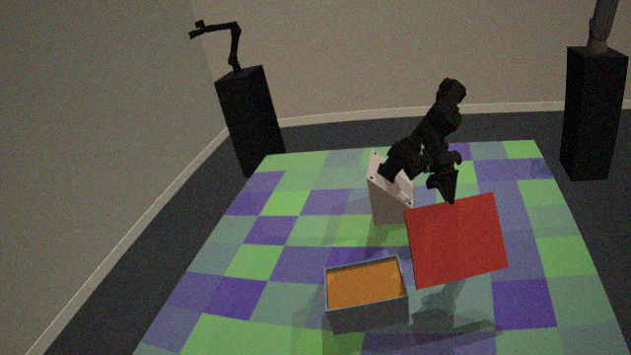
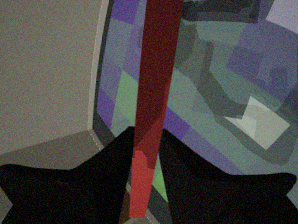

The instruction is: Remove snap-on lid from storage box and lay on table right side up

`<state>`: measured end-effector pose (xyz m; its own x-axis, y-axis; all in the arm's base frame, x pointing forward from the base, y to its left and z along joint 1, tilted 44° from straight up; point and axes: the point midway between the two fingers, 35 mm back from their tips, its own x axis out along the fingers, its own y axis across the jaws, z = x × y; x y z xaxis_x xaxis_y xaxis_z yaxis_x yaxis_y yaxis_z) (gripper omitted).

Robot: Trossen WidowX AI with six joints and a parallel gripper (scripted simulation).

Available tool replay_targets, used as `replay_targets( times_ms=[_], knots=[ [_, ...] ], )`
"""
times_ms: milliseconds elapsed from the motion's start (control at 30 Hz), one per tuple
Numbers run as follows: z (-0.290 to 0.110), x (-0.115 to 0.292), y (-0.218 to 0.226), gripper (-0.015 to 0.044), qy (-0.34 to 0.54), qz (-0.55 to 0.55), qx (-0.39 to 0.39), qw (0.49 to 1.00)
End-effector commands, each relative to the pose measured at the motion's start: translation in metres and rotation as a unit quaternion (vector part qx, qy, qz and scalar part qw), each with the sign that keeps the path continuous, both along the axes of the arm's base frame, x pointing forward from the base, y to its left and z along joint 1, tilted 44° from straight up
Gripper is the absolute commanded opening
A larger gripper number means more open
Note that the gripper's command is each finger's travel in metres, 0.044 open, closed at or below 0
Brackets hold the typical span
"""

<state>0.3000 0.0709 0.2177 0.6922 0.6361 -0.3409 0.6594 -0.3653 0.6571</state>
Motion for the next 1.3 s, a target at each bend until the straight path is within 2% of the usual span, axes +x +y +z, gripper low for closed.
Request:
replay_targets(
  times_ms=[0,1267],
  knots=[
    [0.010,-0.002,0.005,0.0000,-0.005,-0.004,0.000,1.000],
    [0.060,-0.034,0.053,0.0000,-0.006,-0.004,0.002,1.000]
  ],
)
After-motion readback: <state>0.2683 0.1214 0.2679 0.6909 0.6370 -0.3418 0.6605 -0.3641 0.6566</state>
